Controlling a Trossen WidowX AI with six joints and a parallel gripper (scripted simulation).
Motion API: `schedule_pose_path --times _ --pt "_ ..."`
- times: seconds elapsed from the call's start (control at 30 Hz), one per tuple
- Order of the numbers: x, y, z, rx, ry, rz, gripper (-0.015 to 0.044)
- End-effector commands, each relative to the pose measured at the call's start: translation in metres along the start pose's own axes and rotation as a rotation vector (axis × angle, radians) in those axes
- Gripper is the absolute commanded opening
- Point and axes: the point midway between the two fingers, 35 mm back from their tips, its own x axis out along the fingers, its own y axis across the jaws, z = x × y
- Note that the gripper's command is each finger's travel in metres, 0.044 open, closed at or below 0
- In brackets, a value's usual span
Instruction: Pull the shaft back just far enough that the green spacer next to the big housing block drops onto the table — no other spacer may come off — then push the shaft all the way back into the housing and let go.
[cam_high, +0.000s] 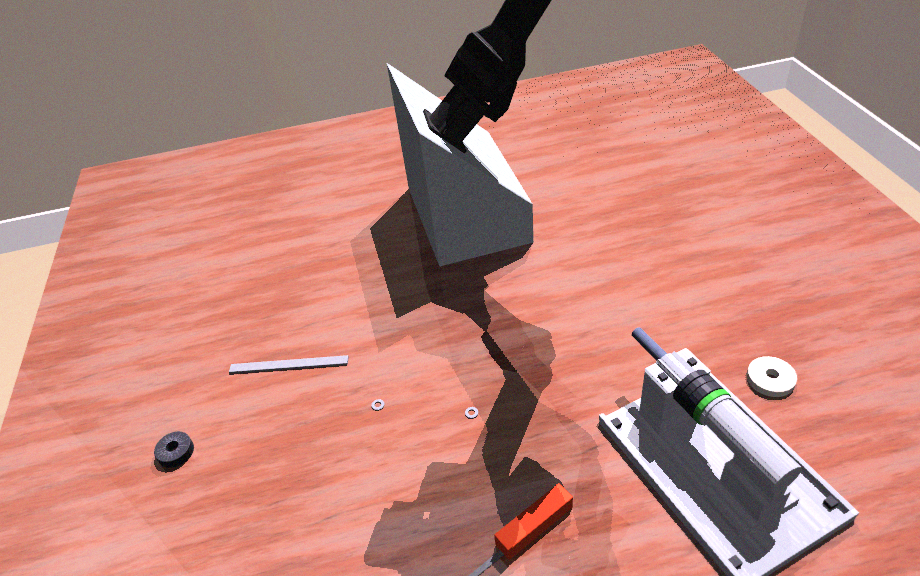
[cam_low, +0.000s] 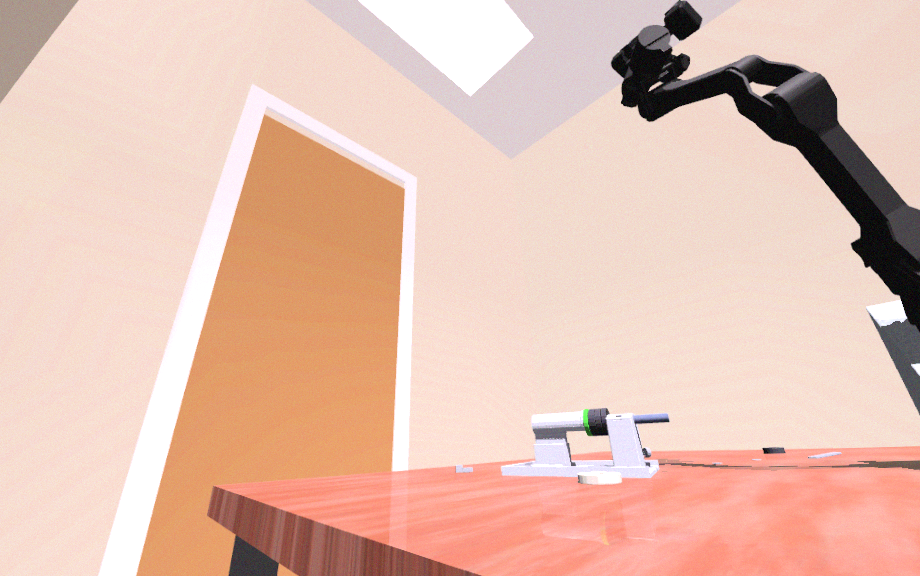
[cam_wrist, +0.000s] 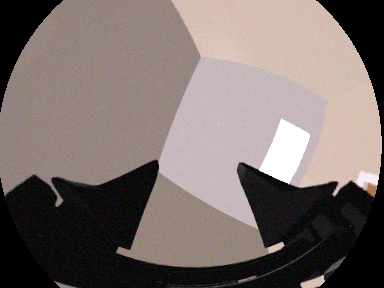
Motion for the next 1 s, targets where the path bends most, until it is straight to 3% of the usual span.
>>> schedule_pose_path --times 0.0,0.27,0.53,0.77,0.97 --pt "-0.001 -0.002 0.0 -0.016 0.002 -0.007 0.0426" --pt "-0.078 -0.08 0.007 -0.69 0.211 -0.289 0.044" --pt "-0.19 -0.142 0.017 -1.343 0.669 -0.453 0.044" --pt "-0.281 -0.164 0.028 -1.706 1.111 -0.414 0.044" --pt "-0.363 -0.166 0.039 -1.921 1.537 -0.24 0.044"
